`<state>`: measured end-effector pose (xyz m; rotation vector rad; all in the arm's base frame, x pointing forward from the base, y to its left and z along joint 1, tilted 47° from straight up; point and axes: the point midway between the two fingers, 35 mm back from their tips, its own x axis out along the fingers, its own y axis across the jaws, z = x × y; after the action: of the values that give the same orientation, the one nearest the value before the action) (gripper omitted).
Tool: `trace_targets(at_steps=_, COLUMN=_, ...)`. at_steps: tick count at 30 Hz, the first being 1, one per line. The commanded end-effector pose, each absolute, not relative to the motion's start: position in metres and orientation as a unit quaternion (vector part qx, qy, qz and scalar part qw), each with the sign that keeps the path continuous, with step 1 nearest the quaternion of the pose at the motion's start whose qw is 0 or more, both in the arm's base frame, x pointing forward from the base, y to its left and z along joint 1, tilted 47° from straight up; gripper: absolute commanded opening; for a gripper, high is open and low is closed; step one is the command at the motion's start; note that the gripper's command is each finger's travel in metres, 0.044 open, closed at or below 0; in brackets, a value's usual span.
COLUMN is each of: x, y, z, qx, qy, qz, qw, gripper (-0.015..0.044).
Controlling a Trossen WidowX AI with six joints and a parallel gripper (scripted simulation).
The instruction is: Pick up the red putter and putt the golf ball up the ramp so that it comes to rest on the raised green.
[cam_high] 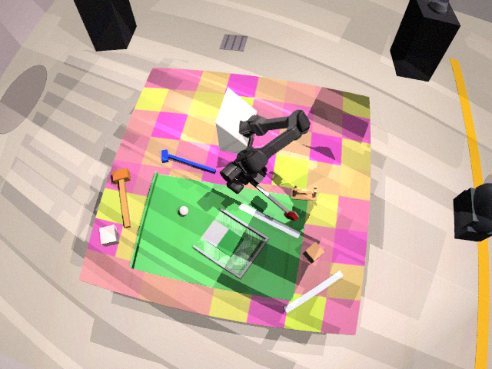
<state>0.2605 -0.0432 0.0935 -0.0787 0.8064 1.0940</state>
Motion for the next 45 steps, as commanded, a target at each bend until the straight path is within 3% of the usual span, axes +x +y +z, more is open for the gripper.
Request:
trace_targets(at_steps=1, x=0.26, y=-0.064, z=0.077, qx=0.014, qy=0.413, qz=0.471, qw=0.78, gripper=0.0)
trace_targets(at_steps=29, x=0.19, y=-0.181, z=-0.049, qx=0.378, qy=0.613, qz=0.17, qw=0.673, gripper=0.0)
trace_targets(at_steps=37, x=0.16, y=-0.198, z=-0.083, qx=0.461, qy=0.634, qz=0.09, qw=0.614, gripper=0.0)
trace_targets(at_steps=45, x=0.162, y=-0.191, z=-0.092, qx=0.463, qy=0.634, qz=0.088, qw=0.613, gripper=0.0)
